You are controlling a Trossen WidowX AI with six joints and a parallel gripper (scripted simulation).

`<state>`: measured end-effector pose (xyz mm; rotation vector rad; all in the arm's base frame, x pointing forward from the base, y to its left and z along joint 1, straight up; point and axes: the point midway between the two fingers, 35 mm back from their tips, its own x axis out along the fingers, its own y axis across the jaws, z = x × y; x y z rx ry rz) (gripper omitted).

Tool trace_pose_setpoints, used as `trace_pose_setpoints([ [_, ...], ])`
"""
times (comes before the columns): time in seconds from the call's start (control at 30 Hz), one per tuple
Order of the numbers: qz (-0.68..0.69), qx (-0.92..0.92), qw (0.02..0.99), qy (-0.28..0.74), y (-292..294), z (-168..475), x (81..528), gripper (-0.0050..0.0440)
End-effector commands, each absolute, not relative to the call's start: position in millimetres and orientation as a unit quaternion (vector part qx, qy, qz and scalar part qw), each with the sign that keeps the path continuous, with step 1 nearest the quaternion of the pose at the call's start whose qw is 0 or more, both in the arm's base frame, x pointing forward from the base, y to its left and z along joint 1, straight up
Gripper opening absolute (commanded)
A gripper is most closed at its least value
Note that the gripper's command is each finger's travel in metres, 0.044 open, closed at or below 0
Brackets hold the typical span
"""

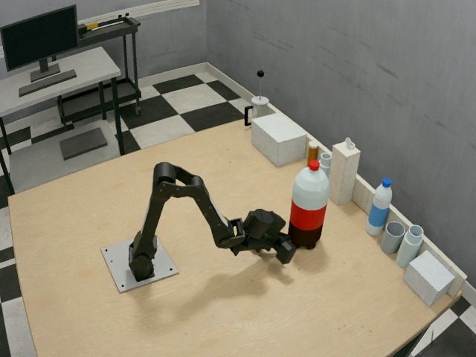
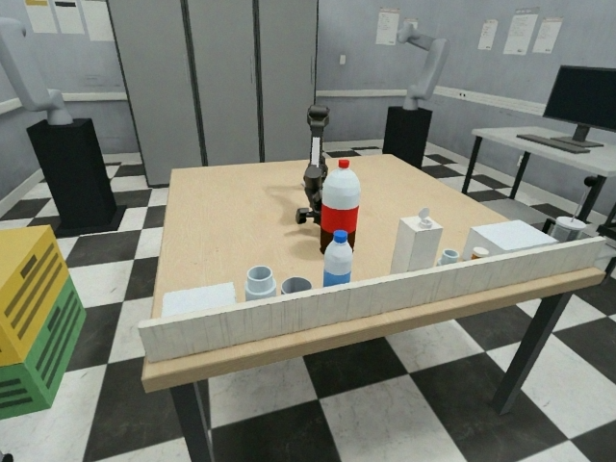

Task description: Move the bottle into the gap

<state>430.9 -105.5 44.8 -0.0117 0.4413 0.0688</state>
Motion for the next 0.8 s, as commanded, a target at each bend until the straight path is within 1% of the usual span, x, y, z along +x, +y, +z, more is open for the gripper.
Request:
trace_pose_setpoints([
  [0.0, 0.035, -0.009, 0.977, 0.209, -105, 52, 439, -0.005],
  [0.5, 0.035, -0.009, 0.977, 0.209, -105, 53, 442, -0.005],
  [0.77, 0.035, -0.009, 0.977, 0.209, -105, 53, 451, -0.005],
])
